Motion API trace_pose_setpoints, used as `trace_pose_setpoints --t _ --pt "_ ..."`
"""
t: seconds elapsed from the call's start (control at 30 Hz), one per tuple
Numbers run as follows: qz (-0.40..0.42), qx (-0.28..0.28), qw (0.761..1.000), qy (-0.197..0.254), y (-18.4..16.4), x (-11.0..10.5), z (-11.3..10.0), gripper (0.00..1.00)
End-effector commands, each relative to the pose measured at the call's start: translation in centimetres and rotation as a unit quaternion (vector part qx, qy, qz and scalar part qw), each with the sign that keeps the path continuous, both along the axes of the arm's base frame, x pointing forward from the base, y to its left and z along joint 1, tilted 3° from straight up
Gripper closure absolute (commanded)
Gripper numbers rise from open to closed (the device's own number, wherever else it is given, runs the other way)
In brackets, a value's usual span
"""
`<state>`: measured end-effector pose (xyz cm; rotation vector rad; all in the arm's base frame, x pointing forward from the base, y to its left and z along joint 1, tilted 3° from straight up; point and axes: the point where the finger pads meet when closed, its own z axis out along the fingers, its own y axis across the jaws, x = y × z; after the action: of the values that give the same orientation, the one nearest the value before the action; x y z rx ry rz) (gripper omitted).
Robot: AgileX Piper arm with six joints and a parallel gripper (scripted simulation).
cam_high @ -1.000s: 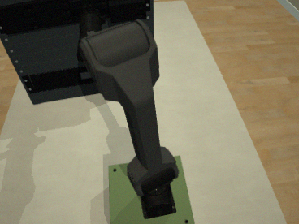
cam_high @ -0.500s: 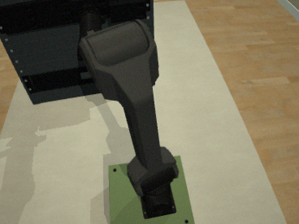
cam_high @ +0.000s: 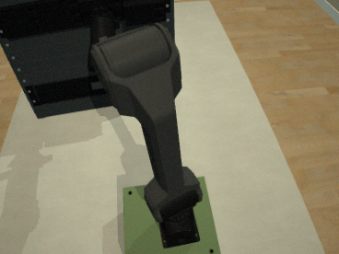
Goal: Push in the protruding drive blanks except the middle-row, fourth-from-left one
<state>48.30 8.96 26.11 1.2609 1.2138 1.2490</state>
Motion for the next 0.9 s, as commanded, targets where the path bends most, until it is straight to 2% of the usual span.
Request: trace_pose_setpoints --t 0.0,0.23,0.37,0.6,0.8,0.87 --pt "0.0 0.0 1.0 0.0 0.0 -1.2 0.0 1.0" --pt "0.0 0.0 1.0 0.0 -0.1 -7.3 0.2 1.0" --pt "0.0 0.0 1.0 0.0 -0.2 -9.5 0.2 1.0" --pt "0.0 0.0 1.0 0.0 -0.2 -9.9 0.3 1.0" --pt "0.0 0.0 1.0 0.0 -0.4 -10.2 3.1 1.0" --pt "0.0 0.0 1.0 0.0 -0.4 -10.2 3.3 1.0"
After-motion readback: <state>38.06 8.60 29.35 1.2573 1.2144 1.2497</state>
